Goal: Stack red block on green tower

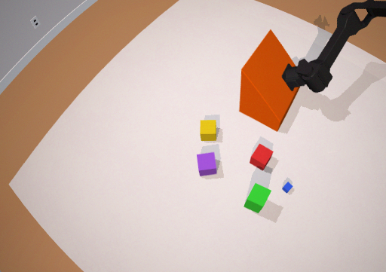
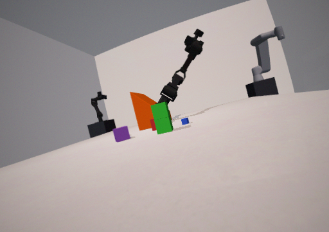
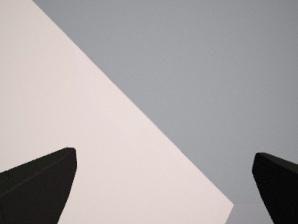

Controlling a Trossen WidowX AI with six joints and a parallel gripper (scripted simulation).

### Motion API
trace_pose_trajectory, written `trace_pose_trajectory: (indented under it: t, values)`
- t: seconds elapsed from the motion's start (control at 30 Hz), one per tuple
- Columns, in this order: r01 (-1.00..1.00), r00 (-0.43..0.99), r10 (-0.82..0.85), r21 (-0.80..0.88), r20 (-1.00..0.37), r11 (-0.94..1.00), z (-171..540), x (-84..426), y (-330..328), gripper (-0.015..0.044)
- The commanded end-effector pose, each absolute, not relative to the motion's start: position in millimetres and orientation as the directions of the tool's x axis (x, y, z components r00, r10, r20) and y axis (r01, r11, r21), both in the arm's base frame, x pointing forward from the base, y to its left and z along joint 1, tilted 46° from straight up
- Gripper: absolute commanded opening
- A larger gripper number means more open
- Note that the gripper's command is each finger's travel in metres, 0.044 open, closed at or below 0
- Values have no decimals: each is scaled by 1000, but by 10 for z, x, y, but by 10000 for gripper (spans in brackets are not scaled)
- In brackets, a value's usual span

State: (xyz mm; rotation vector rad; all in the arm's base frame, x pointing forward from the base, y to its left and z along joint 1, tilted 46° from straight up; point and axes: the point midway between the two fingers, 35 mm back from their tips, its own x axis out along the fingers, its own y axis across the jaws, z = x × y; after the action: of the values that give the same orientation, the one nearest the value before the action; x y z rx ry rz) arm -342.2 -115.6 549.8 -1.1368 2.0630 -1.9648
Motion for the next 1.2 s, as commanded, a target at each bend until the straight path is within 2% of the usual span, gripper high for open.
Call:
trace_pose_trajectory:
  t: [0.0,0.1,0.2,0.33,0.47,0.63,0.9,1.17]
  values:
    - [-457,-721,-543,-884,430,-92,5513,-3409,-1148,426]
    - [-560,-694,-508,-826,510,-63,5741,-3205,-1036,440]
    - [-722,-621,-445,-692,645,3,6118,-2778,-846,440]
    - [-833,-531,-389,-547,753,79,6406,-2342,-693,440]
    - [-919,-390,-315,-341,866,200,6695,-1735,-523,440]
    - [-931,-182,-233,-91,955,353,6913,-928,-359,440]
    - [-846,169,-116,204,979,493,6889,369,-176,440]
    - [-560,524,-86,419,848,715,6479,1636,-216,440]
